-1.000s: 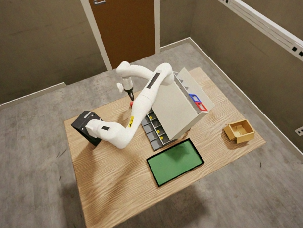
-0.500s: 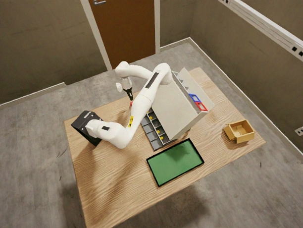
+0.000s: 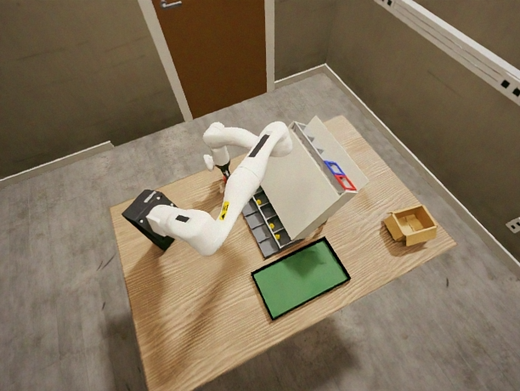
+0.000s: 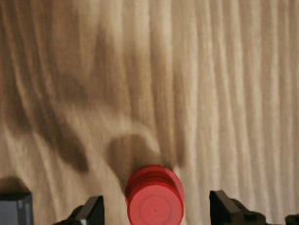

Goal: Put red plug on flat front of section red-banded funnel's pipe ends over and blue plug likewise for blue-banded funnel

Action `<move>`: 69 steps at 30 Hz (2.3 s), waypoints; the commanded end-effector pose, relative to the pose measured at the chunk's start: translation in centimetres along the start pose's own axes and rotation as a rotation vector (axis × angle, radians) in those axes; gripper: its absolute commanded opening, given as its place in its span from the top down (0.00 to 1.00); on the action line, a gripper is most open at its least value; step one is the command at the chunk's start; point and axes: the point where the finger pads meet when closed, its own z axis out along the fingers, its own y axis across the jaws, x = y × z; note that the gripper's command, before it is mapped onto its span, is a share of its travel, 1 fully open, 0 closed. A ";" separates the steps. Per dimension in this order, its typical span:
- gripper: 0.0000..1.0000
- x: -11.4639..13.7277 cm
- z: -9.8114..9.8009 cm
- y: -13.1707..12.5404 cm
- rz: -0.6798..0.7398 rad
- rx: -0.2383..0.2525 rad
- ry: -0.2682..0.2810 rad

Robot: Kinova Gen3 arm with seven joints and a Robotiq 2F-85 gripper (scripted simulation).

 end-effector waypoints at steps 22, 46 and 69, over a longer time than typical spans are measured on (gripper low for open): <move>1.00 0.1 2.5 0.0 0.000 -0.002 -0.001; 1.00 0.1 2.4 0.1 0.000 -0.002 -0.001; 1.00 0.0 -9.1 0.1 0.000 -0.002 -0.002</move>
